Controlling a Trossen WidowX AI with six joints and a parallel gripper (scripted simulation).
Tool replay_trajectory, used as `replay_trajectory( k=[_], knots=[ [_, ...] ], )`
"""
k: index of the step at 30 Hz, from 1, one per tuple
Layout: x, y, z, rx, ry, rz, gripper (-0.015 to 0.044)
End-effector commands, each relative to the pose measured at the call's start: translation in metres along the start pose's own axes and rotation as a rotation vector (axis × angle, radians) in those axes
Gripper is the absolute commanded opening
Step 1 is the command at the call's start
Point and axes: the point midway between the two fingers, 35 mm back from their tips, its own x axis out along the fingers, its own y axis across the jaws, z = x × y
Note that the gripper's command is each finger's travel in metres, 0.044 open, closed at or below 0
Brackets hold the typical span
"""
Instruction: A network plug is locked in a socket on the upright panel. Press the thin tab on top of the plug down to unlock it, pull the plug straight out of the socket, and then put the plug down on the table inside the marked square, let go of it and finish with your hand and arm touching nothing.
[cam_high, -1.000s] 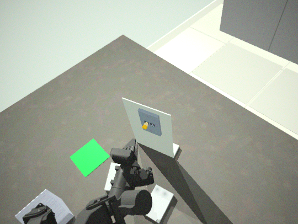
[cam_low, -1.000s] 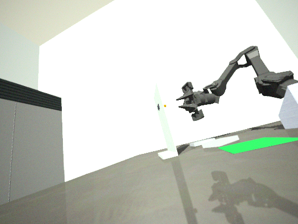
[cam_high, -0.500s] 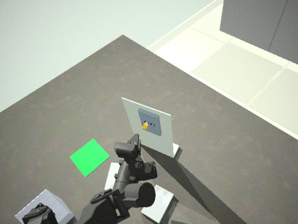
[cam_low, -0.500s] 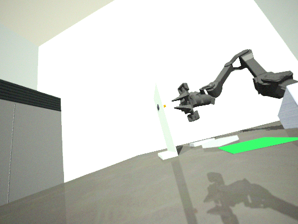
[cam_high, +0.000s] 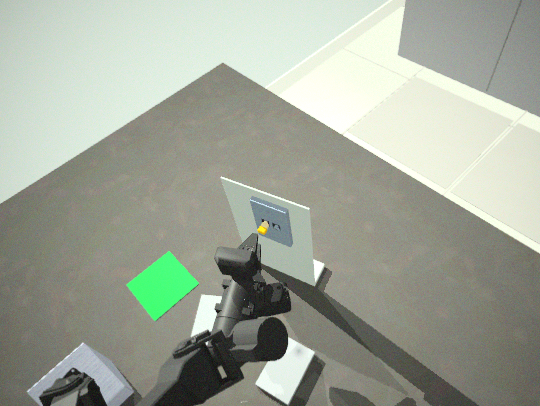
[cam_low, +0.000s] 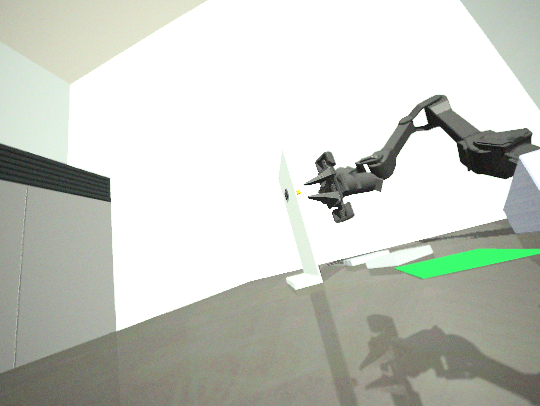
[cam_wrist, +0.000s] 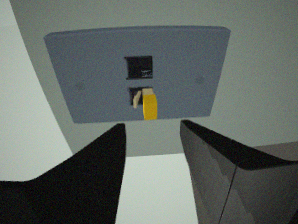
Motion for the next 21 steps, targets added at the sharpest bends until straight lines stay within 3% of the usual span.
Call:
replay_trajectory(
  k=[1, 21],
  knots=[
    [0.006, 0.002, 0.004, -0.001, -0.007, 0.003, 0.0156],
    [0.027, 0.002, 0.008, 0.0, -0.008, 0.005, 0.0136]
  ],
)
